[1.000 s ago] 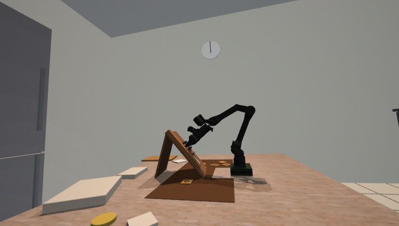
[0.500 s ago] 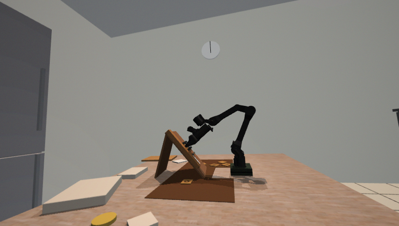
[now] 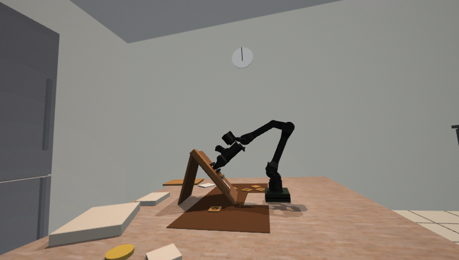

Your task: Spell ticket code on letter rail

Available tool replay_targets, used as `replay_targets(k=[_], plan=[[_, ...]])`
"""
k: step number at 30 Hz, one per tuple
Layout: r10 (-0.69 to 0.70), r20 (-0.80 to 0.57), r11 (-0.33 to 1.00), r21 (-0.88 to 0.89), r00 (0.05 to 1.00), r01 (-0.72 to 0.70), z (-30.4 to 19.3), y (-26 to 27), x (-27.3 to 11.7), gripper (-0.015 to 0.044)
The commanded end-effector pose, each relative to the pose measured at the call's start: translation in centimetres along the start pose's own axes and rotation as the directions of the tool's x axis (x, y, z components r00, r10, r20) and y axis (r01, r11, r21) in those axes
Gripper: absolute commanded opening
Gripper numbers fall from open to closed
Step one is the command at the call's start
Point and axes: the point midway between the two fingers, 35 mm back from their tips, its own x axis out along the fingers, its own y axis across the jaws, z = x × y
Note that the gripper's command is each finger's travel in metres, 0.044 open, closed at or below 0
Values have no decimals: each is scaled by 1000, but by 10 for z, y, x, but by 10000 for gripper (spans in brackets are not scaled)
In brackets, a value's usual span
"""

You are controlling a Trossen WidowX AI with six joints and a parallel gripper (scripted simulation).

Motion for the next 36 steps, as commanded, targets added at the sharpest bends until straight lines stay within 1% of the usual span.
replay_targets(k=[1, 36], plan=[[-3, -1, 1000, 6, 1000, 3, -1, 2, 0, 0], [-2, -1, 1000, 7, 1000, 2, -1, 19, 0, 0]])
